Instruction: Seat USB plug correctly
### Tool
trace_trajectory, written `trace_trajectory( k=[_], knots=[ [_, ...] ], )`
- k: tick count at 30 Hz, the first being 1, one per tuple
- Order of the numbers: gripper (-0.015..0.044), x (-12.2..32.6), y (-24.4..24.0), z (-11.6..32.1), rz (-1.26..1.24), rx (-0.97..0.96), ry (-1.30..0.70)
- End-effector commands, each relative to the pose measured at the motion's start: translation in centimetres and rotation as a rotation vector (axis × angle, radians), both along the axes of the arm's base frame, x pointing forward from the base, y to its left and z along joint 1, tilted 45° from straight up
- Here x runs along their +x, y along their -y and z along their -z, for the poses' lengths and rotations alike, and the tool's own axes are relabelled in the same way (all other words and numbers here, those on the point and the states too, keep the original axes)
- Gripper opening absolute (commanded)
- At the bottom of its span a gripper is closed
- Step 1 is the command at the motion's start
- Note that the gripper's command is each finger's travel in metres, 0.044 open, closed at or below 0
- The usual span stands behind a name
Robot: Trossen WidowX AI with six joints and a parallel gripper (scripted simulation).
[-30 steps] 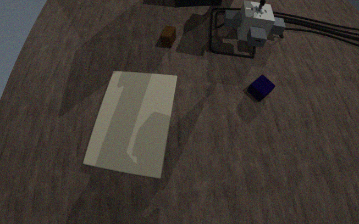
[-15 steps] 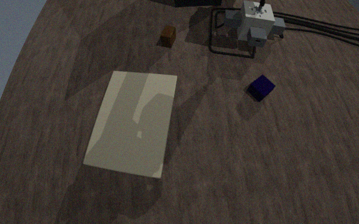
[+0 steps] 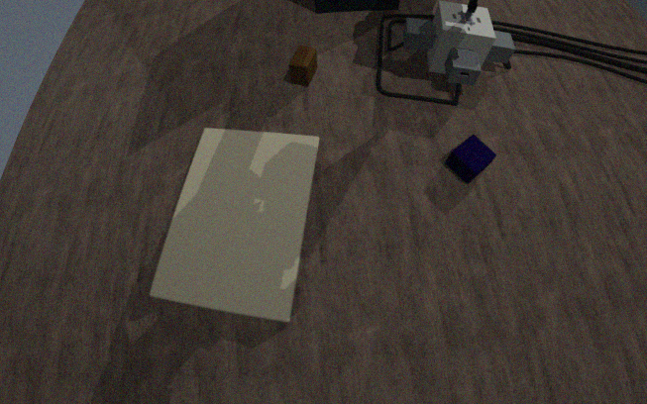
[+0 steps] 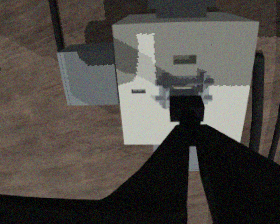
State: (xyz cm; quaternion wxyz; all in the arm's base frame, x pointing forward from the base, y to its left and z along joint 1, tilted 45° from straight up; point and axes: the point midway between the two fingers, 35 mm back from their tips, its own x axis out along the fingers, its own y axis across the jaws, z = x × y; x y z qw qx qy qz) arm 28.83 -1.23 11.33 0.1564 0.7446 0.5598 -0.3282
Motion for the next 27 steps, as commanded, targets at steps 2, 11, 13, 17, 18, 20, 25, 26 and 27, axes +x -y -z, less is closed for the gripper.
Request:
trace_trajectory(
  k=[2,11,13,17,18,20,25,26,27],
  knots=[
    [0.0000,-0.05,-0.13,0.10,0.003,0.005,-0.004],
    [0.0000,-0.04,-0.20,0.17,0.003,0.005,-0.004],
    [0.0000,-0.03,-0.22,0.19,0.003,0.005,-0.004],
    [0.0000,-0.03,-0.25,0.22,0.003,0.005,-0.004],
    [0.0000,-0.03,-0.26,0.23,0.003,0.005,-0.004],
    [0.0000,-0.02,-0.28,0.25,0.003,0.005,-0.004],
    [0.0000,-0.01,-0.32,0.29,0.003,0.005,-0.004],
    [0.0000,-0.01,-0.33,0.30,0.003,0.005,-0.004],
    [0.0000,-0.01,-0.33,0.31,0.003,0.005,-0.004]
  ],
)
